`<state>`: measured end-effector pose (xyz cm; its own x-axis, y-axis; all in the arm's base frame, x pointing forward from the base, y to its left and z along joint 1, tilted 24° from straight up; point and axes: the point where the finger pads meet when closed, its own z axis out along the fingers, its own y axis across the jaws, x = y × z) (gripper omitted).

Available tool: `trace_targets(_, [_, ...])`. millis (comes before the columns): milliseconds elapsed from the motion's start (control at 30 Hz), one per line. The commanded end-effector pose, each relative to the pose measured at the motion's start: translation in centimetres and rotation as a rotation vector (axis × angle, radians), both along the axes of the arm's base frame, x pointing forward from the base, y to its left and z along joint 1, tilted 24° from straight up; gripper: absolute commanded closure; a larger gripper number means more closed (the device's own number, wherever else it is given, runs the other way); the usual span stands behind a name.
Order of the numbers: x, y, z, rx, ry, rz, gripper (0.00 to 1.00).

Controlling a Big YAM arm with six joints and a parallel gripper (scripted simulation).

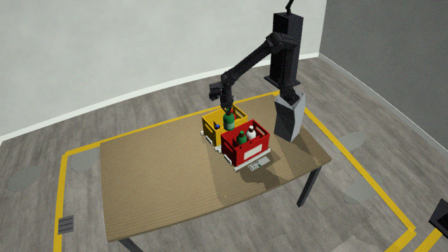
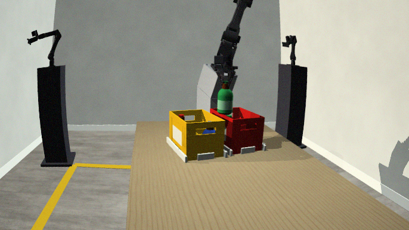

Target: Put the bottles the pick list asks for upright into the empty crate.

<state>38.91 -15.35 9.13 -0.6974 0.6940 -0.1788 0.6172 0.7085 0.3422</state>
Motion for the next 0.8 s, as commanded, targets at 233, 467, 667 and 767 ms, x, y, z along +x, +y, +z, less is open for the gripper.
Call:
trace_targets(233, [2.3, 1.3, 4.7, -0.037, -0.076, -0.008, 1.00])
trace_targets(467, [2.7, 2.3, 5.0, -0.035, -0.077, -0.009, 1.00])
trace_targets(667, [3.2, 3.4, 5.3, -0.034, -0.078, -0.009, 1.00])
trace_targets(767, [3.4, 3.9, 5.5, -0.033, -0.079, -0.009, 1.00])
